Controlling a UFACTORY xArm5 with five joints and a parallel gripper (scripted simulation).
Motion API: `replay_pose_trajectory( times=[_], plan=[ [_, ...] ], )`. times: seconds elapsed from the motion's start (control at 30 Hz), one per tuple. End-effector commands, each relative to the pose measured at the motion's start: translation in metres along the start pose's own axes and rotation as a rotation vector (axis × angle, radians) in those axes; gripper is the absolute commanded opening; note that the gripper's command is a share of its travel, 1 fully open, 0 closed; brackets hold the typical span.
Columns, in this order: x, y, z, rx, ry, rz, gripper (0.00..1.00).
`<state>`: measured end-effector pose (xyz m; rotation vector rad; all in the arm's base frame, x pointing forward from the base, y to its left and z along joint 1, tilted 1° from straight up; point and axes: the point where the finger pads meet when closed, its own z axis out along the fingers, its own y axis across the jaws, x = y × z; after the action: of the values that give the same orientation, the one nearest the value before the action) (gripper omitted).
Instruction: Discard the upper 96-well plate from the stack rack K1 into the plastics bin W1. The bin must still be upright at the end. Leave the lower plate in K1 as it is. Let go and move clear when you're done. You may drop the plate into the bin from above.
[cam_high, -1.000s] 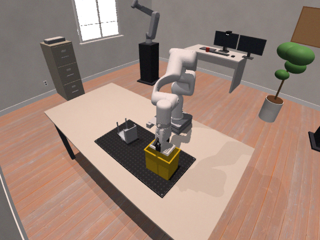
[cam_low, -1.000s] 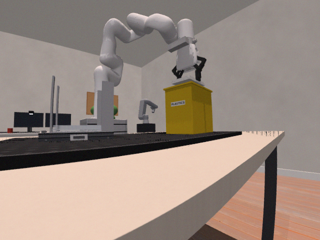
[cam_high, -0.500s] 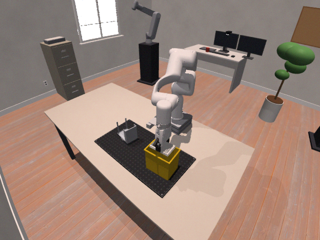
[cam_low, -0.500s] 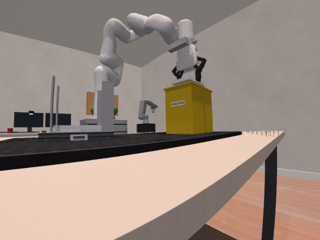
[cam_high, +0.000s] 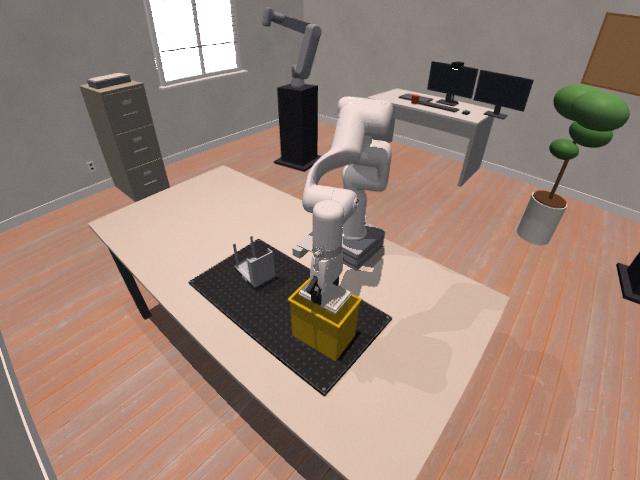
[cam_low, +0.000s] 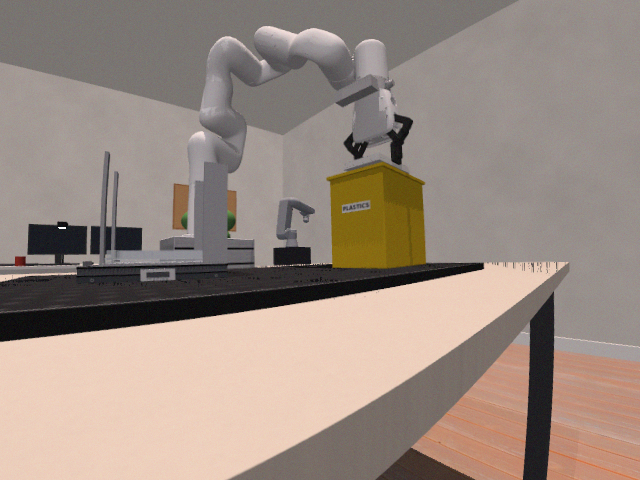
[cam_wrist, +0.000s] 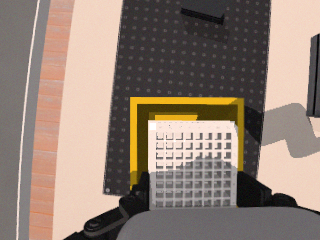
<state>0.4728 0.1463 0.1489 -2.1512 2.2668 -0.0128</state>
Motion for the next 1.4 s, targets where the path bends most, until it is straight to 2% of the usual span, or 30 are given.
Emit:
replay_pose_trajectory(
  times=[0.0, 1.07, 1.1, 1.37],
  plan=[
    [-0.0004, -0.0012, -0.001, 0.004, -0.002, 0.0, 0.0],
    [-0.0005, -0.0011, 0.0037, 0.004, -0.002, 0.0, 0.0],
    [-0.0005, -0.0011, 0.0044, 0.004, -0.002, 0.0, 1.0],
    [-0.0005, -0.0011, 0.0045, 0.004, -0.002, 0.0, 1.0]
  ],
)
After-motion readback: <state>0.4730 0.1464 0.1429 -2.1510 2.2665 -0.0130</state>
